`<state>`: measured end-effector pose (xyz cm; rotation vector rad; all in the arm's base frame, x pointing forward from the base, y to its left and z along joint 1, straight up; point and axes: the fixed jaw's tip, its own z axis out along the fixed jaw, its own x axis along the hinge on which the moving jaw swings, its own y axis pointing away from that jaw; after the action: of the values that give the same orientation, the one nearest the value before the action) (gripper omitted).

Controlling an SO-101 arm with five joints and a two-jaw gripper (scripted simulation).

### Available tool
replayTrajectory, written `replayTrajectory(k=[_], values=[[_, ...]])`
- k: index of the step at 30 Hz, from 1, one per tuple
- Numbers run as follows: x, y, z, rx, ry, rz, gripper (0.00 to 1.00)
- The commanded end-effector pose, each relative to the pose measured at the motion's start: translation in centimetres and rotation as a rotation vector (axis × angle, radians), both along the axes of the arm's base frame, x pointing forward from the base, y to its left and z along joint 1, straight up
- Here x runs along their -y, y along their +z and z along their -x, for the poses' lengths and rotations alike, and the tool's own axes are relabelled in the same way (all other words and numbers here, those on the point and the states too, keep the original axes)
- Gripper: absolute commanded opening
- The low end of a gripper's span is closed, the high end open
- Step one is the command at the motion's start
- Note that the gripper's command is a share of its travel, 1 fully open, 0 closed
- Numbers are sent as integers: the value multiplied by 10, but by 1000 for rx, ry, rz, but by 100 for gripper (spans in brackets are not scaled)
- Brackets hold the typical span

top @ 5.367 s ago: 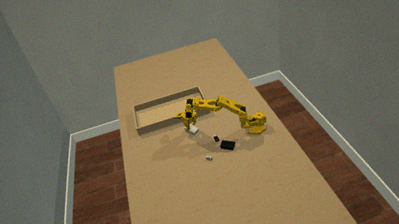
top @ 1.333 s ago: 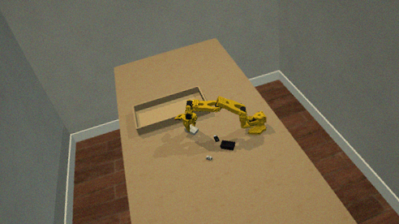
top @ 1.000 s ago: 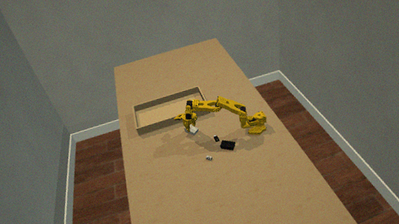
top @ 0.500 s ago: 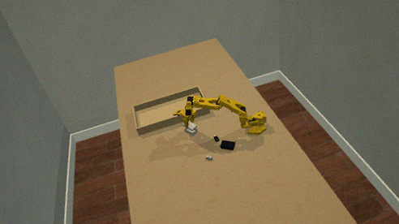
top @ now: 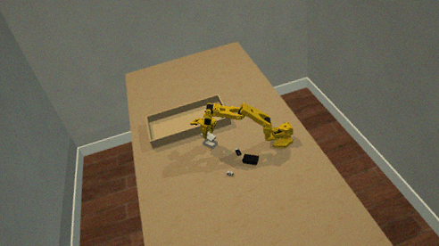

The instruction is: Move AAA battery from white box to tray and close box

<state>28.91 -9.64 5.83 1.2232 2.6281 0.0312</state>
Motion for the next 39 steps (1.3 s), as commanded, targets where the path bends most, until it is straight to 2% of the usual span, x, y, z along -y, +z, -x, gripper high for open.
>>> replayTrajectory(k=[1, 20, 30, 39], values=[[1, 23, -4, 78, 10, 30, 20], [1, 24, -4, 78, 10, 30, 20], [0, 34, -1, 91, 12, 35, 20], [0, 35, 0, 91, 12, 36, 20]])
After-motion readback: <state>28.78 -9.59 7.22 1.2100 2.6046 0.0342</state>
